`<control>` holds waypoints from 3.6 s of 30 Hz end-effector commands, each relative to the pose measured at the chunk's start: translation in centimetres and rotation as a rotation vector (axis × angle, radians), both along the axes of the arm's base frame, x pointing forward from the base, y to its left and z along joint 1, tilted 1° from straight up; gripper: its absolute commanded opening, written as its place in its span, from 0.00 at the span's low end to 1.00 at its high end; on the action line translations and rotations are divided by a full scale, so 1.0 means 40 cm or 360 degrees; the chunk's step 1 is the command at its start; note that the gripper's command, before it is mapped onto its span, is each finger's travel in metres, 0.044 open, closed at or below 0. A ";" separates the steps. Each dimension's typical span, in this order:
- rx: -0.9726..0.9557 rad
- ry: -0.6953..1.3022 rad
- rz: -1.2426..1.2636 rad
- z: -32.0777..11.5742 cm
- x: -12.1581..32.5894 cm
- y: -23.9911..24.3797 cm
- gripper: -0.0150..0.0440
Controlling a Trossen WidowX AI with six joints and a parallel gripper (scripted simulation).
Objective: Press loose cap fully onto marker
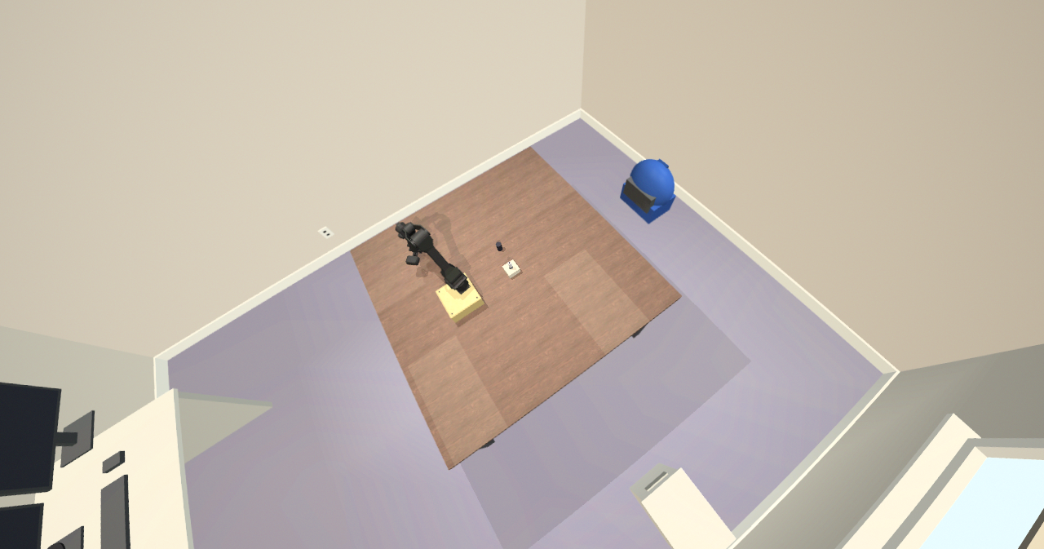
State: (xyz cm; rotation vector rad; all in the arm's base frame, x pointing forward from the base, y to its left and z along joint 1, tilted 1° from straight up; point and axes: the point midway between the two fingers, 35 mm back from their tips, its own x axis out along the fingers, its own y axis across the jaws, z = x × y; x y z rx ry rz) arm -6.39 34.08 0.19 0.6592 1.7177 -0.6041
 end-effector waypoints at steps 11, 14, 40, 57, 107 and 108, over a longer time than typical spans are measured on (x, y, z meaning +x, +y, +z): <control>0.0061 -0.0095 -0.0219 0.060 0.330 -0.022 0.68; 0.0042 -0.0147 -0.0298 0.078 0.451 -0.069 0.68; -0.0220 -0.0292 -0.0750 0.199 0.892 -0.685 0.68; -0.0219 -0.0291 -0.0750 0.068 0.899 -0.676 0.68; -0.0219 -0.0291 -0.0750 -0.038 0.904 -0.671 0.25; -0.0219 -0.0291 -0.0750 -0.029 0.904 -0.671 0.25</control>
